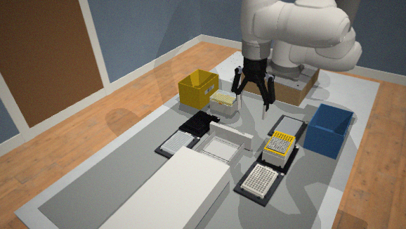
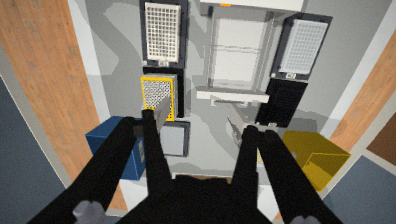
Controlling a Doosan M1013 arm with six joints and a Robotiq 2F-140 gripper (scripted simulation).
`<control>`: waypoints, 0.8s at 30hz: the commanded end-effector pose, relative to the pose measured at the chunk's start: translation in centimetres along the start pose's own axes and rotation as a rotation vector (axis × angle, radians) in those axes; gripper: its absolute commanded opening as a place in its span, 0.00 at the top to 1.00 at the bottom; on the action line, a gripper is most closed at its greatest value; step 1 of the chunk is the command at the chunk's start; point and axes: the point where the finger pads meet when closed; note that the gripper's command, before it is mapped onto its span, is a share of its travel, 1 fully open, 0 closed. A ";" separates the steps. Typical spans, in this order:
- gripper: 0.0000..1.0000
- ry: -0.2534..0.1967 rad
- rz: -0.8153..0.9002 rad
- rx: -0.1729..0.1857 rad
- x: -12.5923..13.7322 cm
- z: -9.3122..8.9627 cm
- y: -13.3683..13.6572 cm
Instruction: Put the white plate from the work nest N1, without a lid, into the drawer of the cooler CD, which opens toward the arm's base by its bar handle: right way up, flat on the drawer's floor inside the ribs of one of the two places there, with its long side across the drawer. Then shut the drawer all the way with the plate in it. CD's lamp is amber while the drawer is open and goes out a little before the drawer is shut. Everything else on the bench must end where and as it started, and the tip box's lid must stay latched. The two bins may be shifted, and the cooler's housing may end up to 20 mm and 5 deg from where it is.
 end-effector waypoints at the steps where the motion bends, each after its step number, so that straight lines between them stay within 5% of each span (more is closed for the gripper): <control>1: 0.34 0.000 0.000 0.000 -0.3 -0.1 -0.3; 24: 0.34 0.000 0.000 0.000 -6.1 -2.6 -5.9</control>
Point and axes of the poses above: the point where the finger pads meet when closed, its own z axis back along the fingers, its own y axis across the jaws, x = y × z, and after that the axes turned 2 degrees about -z, right-handed
